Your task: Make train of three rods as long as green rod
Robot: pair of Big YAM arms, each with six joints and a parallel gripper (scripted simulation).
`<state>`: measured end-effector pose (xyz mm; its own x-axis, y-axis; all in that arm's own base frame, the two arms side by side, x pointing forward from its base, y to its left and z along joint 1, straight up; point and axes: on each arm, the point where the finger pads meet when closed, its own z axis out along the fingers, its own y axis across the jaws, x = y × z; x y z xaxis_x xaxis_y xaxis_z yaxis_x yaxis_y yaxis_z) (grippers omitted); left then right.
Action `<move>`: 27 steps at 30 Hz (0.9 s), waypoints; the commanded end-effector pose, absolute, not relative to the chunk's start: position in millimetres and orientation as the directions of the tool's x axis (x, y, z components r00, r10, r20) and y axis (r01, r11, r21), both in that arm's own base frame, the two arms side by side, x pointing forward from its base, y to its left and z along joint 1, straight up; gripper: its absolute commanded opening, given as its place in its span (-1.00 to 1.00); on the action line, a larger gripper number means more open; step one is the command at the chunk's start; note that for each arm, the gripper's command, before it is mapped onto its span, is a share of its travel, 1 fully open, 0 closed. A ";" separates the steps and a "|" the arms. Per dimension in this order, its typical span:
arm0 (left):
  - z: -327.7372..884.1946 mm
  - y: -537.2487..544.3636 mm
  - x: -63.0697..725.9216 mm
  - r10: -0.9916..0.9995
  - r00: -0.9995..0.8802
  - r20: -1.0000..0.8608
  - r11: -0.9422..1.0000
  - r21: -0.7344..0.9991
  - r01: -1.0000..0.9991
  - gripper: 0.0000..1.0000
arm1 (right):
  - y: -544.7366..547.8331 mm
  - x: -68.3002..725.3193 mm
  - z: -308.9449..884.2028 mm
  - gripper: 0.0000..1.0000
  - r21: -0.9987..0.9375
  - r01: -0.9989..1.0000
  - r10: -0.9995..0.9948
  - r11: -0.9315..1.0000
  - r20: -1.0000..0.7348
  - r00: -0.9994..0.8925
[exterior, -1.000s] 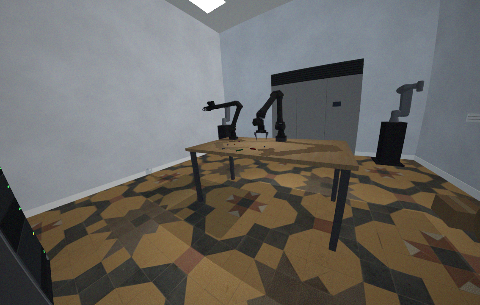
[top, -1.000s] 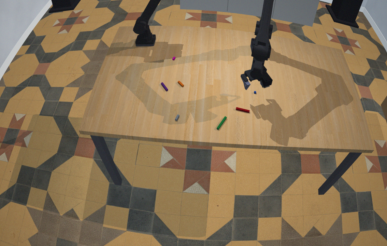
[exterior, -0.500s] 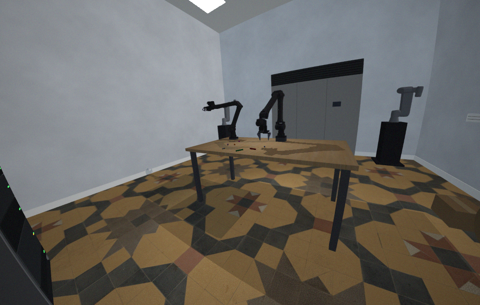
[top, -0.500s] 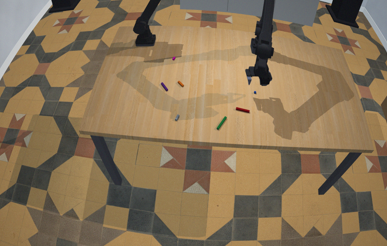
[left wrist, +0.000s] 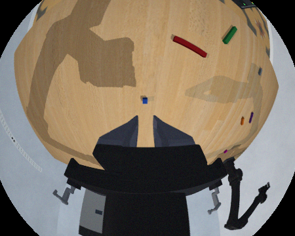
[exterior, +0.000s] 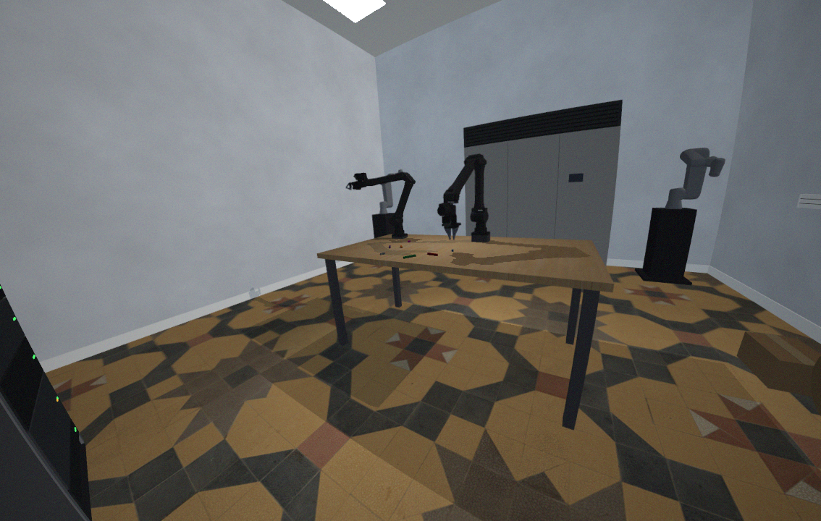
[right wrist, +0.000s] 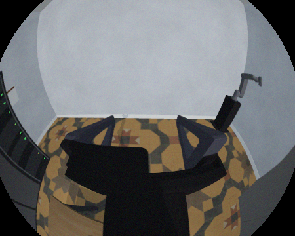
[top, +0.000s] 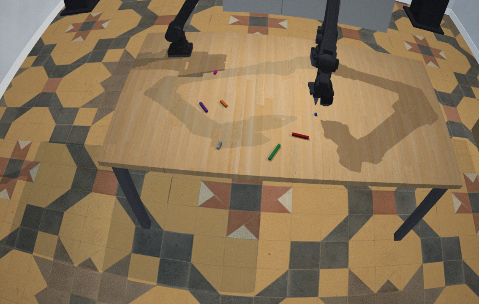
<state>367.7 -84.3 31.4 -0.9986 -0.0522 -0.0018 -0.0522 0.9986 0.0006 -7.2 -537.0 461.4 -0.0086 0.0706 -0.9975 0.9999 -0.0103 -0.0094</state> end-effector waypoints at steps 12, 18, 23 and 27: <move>31.1 -82.1 369.2 -0.049 -0.999 -0.010 0.999 -0.004 -0.049 -0.53 | -544.7 -12.7 500.5 1.00 0.000 1.000 0.000 -0.023 -1.000 0.000; 31.1 -82.1 369.2 -0.049 -0.999 -0.010 0.999 -0.004 -0.049 -0.53 | -544.7 -12.7 500.5 1.00 0.000 1.000 0.000 -0.023 -1.000 0.000; 29.8 -82.1 369.4 -0.049 -0.999 -0.009 0.999 -0.003 -0.049 -0.53 | -544.7 -12.7 500.5 1.00 0.000 1.000 0.000 -0.023 -1.000 0.000; 27.6 -81.8 368.1 -0.049 -0.999 -0.001 0.999 -0.001 -0.049 -0.53 | -544.7 -12.7 500.5 1.00 0.000 1.000 0.000 -0.023 -1.000 0.000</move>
<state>368.3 -84.4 31.3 -0.9986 -0.0522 -0.0042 -0.0522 0.9986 0.0000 -7.2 -537.0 461.4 -0.0086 0.0706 -0.9975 0.9999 -0.0103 -0.0094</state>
